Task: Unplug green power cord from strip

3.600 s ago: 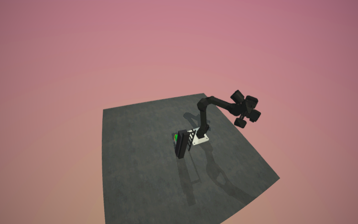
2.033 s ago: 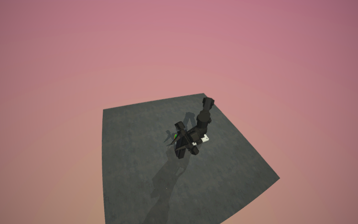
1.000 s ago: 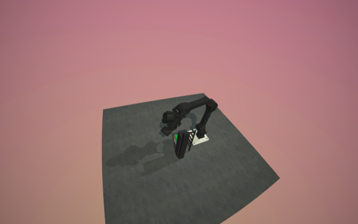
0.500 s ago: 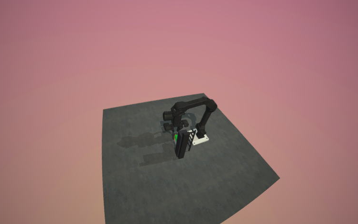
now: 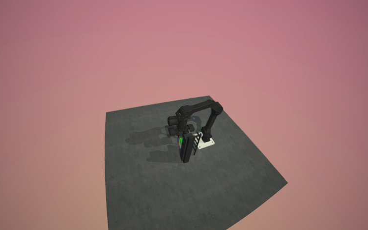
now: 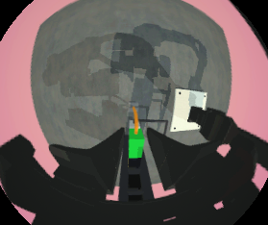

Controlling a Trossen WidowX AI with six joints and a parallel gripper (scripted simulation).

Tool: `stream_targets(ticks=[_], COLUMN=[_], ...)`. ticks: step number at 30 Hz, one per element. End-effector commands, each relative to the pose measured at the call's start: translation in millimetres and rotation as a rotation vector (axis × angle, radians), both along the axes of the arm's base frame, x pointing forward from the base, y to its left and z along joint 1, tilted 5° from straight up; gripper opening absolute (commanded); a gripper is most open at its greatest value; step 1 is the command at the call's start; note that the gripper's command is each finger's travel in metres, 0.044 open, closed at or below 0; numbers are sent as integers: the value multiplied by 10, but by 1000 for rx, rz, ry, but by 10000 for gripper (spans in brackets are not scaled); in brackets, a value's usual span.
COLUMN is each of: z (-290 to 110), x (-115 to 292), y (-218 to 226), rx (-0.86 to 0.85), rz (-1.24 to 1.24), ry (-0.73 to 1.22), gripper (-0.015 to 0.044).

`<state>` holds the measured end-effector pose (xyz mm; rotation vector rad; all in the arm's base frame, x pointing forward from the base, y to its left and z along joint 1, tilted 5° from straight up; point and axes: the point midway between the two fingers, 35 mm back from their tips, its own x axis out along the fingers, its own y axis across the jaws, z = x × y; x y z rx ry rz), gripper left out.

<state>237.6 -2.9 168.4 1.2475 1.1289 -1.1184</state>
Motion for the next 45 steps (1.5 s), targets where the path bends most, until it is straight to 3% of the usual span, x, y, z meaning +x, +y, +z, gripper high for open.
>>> stream_targets(ticks=[1, 35, 39, 45], z=[-9, -129, -104, -104], x=[-10, -16, -7, -7], y=[72, 291, 299, 299], rx=[2, 4, 9, 9], rz=[-2, -2, 2, 2], ry=[5, 5, 0, 0], gripper=[160, 160, 55, 15])
